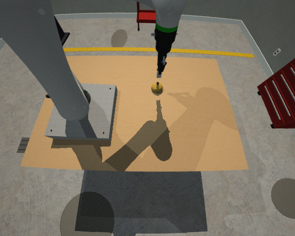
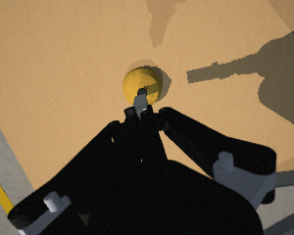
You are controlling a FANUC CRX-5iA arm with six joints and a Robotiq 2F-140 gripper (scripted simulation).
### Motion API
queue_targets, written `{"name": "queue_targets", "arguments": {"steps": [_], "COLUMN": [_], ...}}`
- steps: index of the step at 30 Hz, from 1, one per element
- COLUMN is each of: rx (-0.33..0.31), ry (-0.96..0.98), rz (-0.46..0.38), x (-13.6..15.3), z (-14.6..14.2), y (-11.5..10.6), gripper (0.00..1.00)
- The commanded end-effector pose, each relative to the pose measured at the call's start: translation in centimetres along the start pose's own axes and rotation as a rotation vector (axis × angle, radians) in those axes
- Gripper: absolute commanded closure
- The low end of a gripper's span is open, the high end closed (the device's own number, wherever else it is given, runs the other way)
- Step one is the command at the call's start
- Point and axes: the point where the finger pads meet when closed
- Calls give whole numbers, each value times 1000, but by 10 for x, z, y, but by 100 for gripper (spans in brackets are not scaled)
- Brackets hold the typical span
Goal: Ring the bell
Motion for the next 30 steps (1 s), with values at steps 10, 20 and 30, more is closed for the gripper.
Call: {"name": "queue_targets", "arguments": {"steps": [10, 20, 30], "rx": [0, 0, 0], "ry": [0, 0, 0], "rz": [0, 0, 0], "x": [-1, -1, -1], "z": [2, 4, 6], "y": [16, 35, 46], "gripper": [100, 100, 100]}}
Point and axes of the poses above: the point where the finger pads meet when closed, its own y axis out along the fingers, its own z axis across the jaws, x = y × z, and after that the axes turned 7 degrees about y, right-handed
